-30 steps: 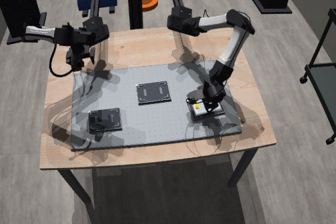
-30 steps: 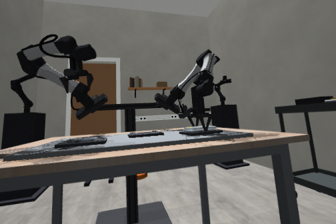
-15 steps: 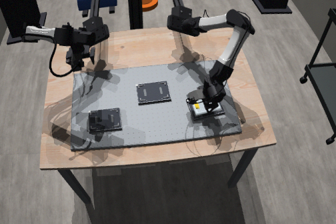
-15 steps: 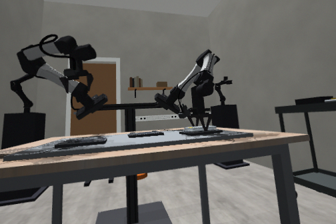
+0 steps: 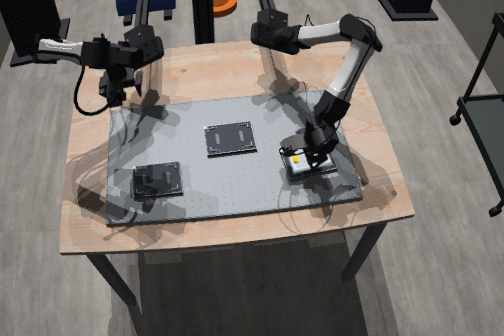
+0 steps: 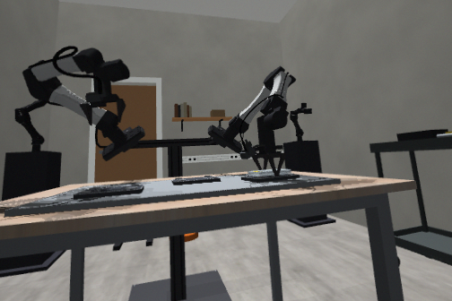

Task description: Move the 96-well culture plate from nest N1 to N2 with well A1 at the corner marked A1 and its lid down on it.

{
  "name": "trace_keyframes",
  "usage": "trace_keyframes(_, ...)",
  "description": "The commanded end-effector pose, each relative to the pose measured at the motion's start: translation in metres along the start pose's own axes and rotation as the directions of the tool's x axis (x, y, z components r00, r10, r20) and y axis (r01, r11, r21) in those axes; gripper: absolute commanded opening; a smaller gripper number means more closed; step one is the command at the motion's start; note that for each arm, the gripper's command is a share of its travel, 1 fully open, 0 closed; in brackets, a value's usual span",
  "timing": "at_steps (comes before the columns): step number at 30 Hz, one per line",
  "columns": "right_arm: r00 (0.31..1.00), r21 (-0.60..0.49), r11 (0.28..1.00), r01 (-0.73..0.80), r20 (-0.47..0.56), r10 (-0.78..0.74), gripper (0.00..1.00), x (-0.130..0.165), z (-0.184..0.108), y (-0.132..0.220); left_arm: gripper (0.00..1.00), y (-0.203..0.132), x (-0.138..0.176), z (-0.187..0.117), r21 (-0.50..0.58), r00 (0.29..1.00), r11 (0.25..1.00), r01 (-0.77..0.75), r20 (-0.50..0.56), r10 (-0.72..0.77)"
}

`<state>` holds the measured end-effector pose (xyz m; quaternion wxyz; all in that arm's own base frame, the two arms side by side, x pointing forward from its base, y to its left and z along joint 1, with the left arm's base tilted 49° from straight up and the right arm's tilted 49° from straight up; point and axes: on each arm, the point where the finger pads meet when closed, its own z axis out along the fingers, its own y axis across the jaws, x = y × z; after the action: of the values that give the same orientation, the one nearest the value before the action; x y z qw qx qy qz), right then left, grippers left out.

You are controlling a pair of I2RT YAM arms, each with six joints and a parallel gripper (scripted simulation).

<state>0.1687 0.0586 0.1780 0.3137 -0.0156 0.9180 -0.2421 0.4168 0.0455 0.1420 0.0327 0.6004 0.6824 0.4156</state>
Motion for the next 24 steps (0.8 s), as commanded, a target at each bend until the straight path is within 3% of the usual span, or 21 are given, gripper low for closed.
trace_keyframes(1, 1.000, 0.098, 0.995, 0.020, -0.027, -0.017, 1.00, 0.0035, -0.0015, -0.0006, 0.00, 0.0039, -0.0012, -0.0023, -0.010, 1.000, 1.000, 0.001, 0.006, -0.001)
trace_keyframes(5, 1.000, 0.098, 0.995, 0.020, -0.027, -0.017, 1.00, 0.0035, -0.0015, -0.0006, 0.00, 0.0041, -0.0012, -0.0023, -0.010, 1.000, 1.000, 0.001, 0.006, -0.001)
trace_keyframes(6, 1.000, 0.098, 0.995, 0.020, -0.027, -0.017, 1.00, 0.0035, -0.0015, -0.0006, 1.00, 0.0041, -0.0012, -0.0023, -0.010, 1.000, 1.000, 0.001, 0.006, -0.001)
trace_keyframes(24, 1.000, 0.098, 0.995, 0.020, -0.027, -0.017, 1.00, 0.0035, -0.0015, -0.0006, 1.00, 0.0041, -0.0012, -0.0023, -0.010, 1.000, 1.000, 0.001, 0.006, -0.001)
